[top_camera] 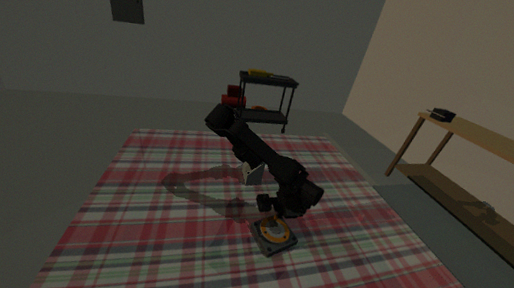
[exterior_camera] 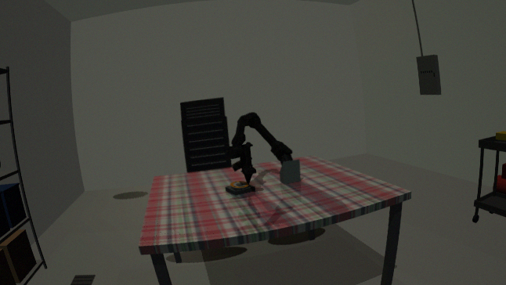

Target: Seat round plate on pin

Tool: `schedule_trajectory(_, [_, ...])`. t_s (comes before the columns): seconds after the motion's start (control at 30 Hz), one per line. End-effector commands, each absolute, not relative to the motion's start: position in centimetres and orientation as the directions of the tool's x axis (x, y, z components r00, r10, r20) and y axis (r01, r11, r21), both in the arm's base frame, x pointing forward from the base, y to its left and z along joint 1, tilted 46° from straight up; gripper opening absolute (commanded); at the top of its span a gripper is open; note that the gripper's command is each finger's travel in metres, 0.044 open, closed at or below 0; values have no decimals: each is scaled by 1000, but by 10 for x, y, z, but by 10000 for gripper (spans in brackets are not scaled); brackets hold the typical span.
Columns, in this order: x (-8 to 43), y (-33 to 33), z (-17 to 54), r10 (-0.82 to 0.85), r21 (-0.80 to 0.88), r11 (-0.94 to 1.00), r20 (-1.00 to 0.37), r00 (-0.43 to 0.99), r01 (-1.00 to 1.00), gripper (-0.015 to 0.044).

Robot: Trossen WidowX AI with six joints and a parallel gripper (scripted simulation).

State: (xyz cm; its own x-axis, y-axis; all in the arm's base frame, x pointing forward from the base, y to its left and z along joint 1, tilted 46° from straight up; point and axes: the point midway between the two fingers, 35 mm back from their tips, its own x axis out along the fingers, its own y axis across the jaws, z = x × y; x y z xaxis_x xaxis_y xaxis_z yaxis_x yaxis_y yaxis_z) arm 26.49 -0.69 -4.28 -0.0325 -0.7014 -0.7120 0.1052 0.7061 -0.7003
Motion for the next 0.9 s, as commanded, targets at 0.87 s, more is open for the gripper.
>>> schedule_trajectory(0.87, [255,-22,-26,-709,-709,698,-704,-43,95,0])
